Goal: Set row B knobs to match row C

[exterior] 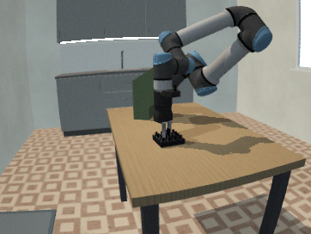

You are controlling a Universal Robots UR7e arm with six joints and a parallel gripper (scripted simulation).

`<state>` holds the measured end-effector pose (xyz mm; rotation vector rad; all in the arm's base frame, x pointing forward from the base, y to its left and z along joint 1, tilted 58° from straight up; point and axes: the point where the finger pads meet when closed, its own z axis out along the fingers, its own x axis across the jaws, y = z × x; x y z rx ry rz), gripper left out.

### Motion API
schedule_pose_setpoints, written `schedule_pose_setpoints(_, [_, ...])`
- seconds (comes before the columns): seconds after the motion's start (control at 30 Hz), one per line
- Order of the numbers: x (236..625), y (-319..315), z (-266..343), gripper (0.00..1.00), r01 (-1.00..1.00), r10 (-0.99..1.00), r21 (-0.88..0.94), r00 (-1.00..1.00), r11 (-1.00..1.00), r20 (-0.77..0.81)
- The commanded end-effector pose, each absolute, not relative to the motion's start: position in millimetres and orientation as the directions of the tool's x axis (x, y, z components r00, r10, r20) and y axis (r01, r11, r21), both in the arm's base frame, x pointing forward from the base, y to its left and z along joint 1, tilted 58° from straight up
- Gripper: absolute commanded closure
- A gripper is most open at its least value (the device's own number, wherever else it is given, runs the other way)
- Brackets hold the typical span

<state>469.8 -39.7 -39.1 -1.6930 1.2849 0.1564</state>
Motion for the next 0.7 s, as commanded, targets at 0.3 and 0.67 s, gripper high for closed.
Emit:
schedule_pose_setpoints(0.3, [468.3, -43.1, -37.0, 0.54, -0.795, -0.672, -0.606, 0.435, 0.025, -0.599])
schedule_pose_setpoints(0.67, [458.4, -60.4, -24.8, 0.54, -0.795, -0.672, -0.606, 0.435, 0.025, -0.599])
